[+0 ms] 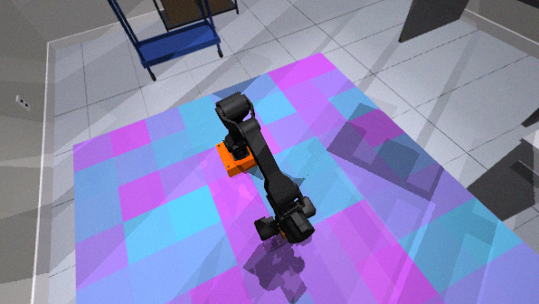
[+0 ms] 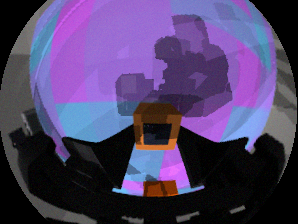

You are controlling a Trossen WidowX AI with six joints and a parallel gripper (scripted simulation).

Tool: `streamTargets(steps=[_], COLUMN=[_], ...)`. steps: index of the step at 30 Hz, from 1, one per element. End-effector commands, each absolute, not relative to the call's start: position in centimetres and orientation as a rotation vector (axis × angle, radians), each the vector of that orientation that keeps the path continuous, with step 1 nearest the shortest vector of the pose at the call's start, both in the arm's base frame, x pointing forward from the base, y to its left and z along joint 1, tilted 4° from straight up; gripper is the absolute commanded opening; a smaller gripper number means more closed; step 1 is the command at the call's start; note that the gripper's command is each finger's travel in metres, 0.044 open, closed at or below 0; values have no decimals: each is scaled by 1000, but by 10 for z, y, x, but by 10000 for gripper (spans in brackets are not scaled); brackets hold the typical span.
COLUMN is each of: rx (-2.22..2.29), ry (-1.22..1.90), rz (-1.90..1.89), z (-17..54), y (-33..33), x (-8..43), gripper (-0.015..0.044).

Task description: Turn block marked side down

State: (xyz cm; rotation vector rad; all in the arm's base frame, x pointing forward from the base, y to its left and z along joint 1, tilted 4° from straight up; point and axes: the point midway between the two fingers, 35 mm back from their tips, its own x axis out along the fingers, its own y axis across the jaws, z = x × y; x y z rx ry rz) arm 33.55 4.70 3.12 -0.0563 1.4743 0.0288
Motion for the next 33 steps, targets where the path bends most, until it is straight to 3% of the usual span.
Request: streamTargets(steps=[1,16,20,33], rx=[-56,-56,-56,-57], ry=[1474,1474,1474,1401], rz=[29,29,29,31], z=[31,31,50,58], y=[47,47,47,48], x=[336,336,334,334], gripper=[203,103,0,0])
